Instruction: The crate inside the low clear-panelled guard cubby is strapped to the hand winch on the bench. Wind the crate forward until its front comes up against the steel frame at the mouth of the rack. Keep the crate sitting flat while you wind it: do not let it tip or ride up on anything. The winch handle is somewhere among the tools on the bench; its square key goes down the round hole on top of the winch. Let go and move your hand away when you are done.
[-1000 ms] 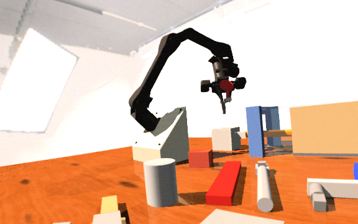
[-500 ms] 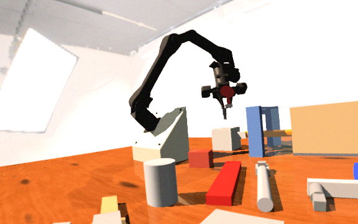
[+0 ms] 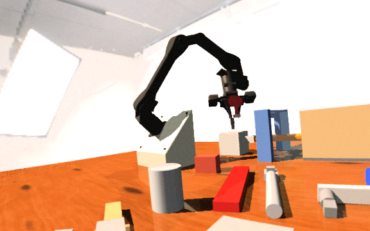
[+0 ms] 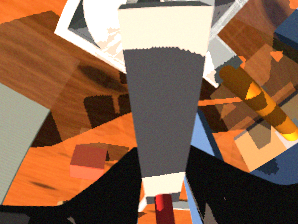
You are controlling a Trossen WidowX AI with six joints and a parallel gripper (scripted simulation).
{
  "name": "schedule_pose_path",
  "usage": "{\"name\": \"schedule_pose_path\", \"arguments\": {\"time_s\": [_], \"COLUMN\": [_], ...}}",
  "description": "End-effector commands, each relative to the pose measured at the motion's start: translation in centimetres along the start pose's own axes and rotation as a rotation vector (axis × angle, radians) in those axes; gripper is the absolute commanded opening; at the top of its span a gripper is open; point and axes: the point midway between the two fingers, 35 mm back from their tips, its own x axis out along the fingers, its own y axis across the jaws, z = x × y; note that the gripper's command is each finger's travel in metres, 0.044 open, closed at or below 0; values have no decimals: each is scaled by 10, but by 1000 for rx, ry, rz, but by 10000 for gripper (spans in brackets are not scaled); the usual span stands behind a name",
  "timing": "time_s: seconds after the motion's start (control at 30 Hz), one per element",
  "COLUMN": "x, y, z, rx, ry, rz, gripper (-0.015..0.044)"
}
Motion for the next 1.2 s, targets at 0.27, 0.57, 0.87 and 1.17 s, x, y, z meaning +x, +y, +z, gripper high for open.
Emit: {"name": "schedule_pose_path", "arguments": {"time_s": [0.27,0.57,0.87,1.17], "x": [12,0,-2,1], "y": [1,0,-1,0], "z": [4,1,2,3], "rx": [-7,-7,-8,-8], "ry": [6,5,5,5], "rz": [-2,-2,-1,-1], "gripper": [0,0,0,0]}}
